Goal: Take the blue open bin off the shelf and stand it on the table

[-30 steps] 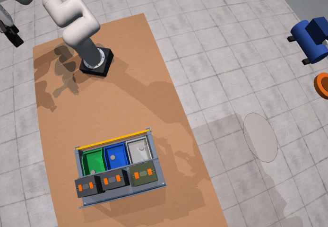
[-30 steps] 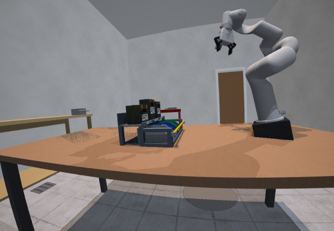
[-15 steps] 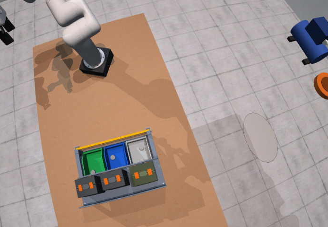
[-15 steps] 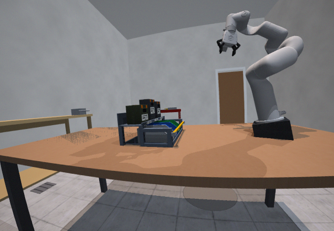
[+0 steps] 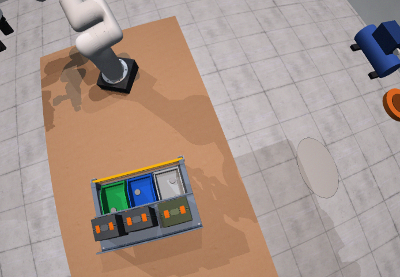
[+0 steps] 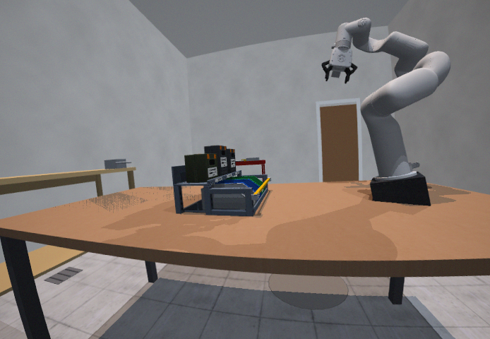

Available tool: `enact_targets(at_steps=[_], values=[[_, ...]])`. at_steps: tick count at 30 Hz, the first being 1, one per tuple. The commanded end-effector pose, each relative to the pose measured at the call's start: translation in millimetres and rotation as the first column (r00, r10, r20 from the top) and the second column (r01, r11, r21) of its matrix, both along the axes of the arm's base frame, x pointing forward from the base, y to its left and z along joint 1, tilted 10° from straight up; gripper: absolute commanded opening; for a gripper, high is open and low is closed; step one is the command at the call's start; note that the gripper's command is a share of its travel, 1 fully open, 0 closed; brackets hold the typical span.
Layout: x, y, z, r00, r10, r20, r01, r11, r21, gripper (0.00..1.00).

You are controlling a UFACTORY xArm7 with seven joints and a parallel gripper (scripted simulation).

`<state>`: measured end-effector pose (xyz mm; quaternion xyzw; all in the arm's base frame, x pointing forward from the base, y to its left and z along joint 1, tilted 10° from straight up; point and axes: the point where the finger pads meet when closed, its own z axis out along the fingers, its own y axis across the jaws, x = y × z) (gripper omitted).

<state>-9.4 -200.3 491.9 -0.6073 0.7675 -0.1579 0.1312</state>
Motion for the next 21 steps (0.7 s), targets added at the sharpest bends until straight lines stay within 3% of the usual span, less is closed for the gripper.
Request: enact_targets(at_steps=[1,11,16,21], values=[[-25,-18,0,0.988,-0.148,0.036,0.146,0.988,0.044,1.00],[-25,-18,0,0.988,-0.148,0.036,0.146,0.988,0.044,1.00],[-65,-46,-2,0.922,-0.380,0.074,0.369,0.921,0.127,1.00],[-65,-46,-2,0.922,-0.380,0.074,0.369,0.921,0.127,1.00]])
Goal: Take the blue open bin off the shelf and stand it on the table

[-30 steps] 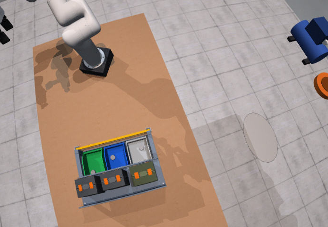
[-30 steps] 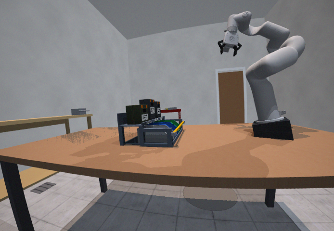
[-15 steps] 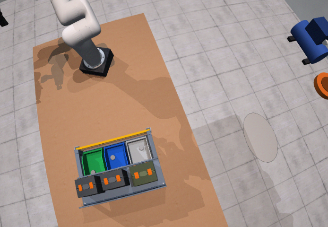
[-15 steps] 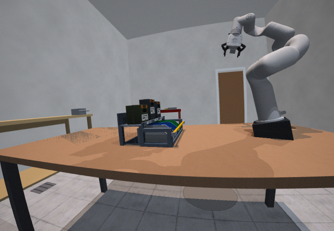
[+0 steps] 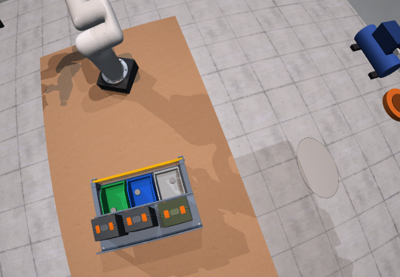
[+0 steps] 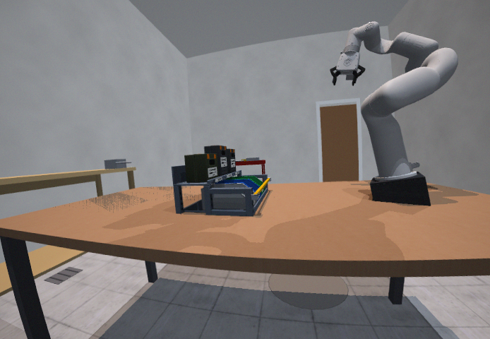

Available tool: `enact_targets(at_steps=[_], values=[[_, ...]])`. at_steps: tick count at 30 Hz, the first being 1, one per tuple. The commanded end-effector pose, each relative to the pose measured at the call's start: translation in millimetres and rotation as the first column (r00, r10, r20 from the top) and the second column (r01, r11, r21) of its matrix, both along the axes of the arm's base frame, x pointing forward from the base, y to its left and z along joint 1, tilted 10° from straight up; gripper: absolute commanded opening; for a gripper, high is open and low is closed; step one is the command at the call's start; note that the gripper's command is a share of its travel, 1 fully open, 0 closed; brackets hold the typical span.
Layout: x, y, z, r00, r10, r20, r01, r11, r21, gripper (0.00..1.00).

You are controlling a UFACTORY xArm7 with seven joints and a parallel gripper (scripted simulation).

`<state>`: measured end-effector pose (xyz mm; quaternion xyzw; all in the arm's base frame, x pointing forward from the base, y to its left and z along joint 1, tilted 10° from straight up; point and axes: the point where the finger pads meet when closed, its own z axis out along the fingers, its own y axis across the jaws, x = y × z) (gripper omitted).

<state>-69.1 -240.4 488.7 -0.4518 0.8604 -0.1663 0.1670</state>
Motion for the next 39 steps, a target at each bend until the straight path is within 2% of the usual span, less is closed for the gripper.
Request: enact_targets(at_steps=[1,7,12,24,29,39], values=[[-6,-6,1,0.999,-0.041,0.007,0.041,0.999,0.011,1.00],[-6,-6,1,0.999,-0.041,0.007,0.041,0.999,0.011,1.00],[-50,-37,-1,0.959,-0.278,0.054,0.273,0.958,0.089,1.00],[-50,-37,-1,0.959,-0.278,0.054,0.273,0.958,0.089,1.00],[-62,-46,-1,0.939,-0.339,0.063,0.331,0.937,0.111,1.00],[-62,-46,-1,0.939,-0.339,0.063,0.331,0.937,0.111,1.00]])
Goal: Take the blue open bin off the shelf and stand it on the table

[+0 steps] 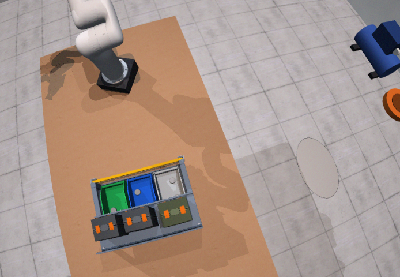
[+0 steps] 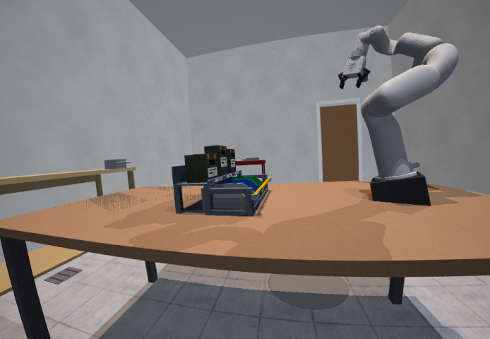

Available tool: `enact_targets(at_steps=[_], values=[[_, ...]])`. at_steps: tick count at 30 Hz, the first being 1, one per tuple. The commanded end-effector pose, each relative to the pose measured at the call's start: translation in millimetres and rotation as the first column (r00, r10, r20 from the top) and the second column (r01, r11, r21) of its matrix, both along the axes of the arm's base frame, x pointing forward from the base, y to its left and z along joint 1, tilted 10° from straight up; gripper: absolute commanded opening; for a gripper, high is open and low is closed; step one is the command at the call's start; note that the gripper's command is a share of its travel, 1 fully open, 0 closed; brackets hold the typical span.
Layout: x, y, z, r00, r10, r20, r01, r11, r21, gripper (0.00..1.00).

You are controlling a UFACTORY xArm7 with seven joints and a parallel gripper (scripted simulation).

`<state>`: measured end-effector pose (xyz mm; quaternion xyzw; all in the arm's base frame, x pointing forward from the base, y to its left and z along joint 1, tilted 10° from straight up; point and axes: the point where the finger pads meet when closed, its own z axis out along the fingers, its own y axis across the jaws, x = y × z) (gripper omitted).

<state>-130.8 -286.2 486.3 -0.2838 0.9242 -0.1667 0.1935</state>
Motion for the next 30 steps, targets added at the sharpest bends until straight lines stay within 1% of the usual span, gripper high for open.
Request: enact_targets(at_steps=[1,7,30], values=[[0,0,1,1.000,-0.002,0.000,0.002,1.000,-0.002,1.00],[7,5,1,1.000,-0.002,0.000,0.002,1.000,-0.002,1.00],[11,8,2,1.000,-0.002,0.000,0.002,1.000,-0.002,1.00]])
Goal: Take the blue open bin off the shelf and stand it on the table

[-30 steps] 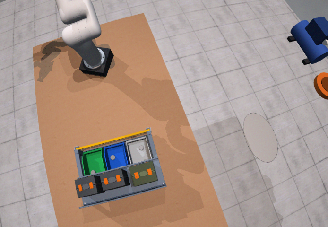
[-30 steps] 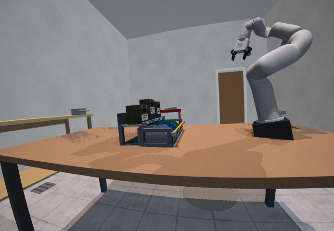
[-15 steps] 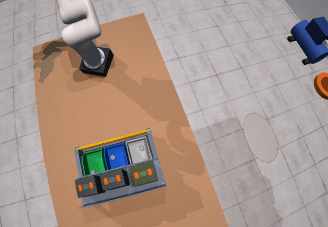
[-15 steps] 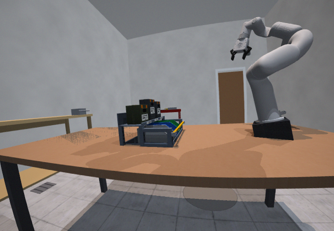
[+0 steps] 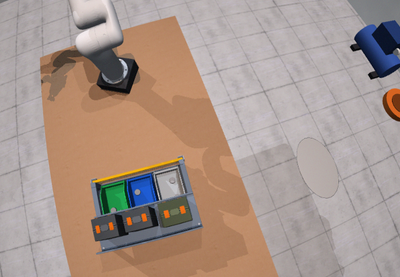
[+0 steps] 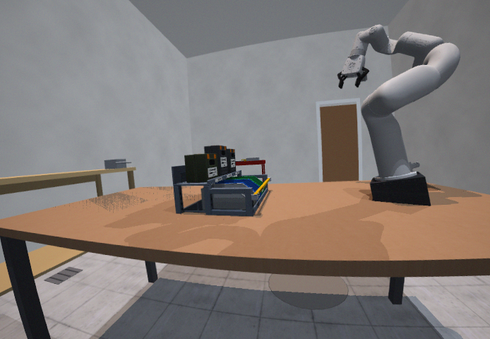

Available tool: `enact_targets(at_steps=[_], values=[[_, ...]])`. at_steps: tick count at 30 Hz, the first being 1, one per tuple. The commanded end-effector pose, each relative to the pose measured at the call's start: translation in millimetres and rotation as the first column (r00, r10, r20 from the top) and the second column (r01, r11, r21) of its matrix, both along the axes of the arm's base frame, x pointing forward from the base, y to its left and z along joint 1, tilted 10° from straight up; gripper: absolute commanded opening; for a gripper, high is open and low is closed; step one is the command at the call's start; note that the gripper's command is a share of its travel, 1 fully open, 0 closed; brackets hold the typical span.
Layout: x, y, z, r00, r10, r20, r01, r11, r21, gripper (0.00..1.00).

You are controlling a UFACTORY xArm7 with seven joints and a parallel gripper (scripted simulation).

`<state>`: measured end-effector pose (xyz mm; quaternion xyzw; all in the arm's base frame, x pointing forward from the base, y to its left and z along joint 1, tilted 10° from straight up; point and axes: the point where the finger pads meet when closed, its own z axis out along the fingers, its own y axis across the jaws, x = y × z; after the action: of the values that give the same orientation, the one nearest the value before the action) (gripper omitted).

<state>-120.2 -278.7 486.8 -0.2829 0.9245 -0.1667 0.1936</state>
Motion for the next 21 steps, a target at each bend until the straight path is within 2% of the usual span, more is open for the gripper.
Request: enact_targets(at_steps=[1,21], values=[[0.6,0.5,1.0,1.000,-0.001,0.000,0.001,1.000,-0.003,1.00],[2.6,1.9,1.1,1.000,-0.001,0.000,0.001,1.000,-0.003,1.00]])
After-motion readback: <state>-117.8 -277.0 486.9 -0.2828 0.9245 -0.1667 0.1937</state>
